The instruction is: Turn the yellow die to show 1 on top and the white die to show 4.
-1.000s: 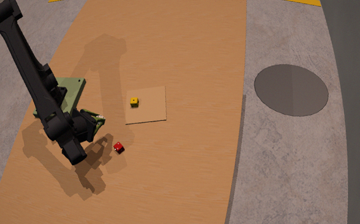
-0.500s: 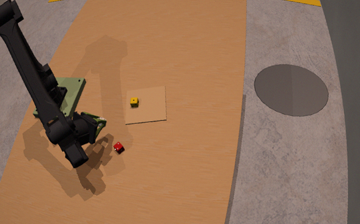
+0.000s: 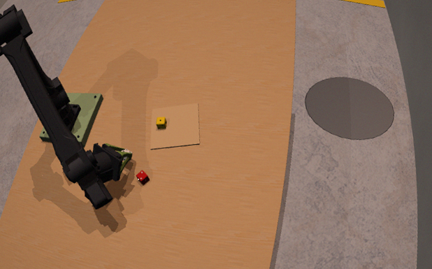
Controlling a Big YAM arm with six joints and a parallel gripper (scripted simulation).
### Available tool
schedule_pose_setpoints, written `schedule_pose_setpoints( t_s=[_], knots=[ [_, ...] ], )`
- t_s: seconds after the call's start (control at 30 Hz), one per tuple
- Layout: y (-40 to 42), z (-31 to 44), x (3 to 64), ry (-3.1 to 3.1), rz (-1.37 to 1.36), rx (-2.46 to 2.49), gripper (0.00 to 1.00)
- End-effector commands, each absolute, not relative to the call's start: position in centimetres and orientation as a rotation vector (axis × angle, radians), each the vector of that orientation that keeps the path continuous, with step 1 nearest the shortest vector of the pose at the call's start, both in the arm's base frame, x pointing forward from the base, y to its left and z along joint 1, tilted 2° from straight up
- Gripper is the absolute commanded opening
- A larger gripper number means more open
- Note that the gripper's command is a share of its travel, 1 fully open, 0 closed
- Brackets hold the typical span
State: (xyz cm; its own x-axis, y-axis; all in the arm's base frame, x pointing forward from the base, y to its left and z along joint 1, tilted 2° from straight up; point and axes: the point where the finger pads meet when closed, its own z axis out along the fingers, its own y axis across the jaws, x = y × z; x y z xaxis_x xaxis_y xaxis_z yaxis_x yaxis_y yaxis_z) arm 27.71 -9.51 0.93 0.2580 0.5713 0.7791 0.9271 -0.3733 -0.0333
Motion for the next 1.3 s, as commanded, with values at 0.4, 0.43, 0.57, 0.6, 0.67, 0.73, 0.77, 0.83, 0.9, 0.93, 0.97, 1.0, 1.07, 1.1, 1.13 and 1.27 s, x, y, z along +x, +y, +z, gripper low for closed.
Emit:
schedule_pose_setpoints(
  t_s=[0.4,0.43,0.57,0.6,0.67,0.73,0.77,0.83,0.9,0.93,0.97,1.0,1.07,1.1,1.13,1.27],
  knots=[
    [-9.48,0.02,28.32,-1.408,-0.965,-2.03,0.2],
    [-9.48,0.02,28.32,-1.408,-0.965,-2.03,0.2],
    [-9.48,0.02,28.32,-1.408,-0.965,-2.03,0.2],
    [-9.48,0.02,28.32,-1.408,-0.965,-2.03,0.2],
    [-9.48,0.02,28.32,-1.408,-0.965,-2.03,0.2],
    [-9.48,0.02,28.32,-1.408,-0.965,-2.03,0.2],
    [-9.48,0.02,28.32,-1.408,-0.965,-2.03,0.2],
    [-9.48,0.02,28.32,-1.408,-0.965,-2.03,0.2],
    [-9.48,0.02,28.32,-1.408,-0.965,-2.03,0.2],
    [-9.48,0.02,28.32,-1.408,-0.965,-2.03,0.2],
    [-9.48,0.02,28.32,-1.408,-0.965,-2.03,0.2],
    [-9.48,0.02,28.32,-1.408,-0.965,-2.03,0.2],
    [-9.48,0.02,28.32,-1.408,-0.965,-2.03,0.2],
    [-9.48,0.02,28.32,-1.408,-0.965,-2.03,0.2],
    [-9.48,0.02,28.32,-1.408,-0.965,-2.03,0.2],
    [-9.48,0.02,28.32,-1.408,-0.965,-2.03,0.2]
  ],
)
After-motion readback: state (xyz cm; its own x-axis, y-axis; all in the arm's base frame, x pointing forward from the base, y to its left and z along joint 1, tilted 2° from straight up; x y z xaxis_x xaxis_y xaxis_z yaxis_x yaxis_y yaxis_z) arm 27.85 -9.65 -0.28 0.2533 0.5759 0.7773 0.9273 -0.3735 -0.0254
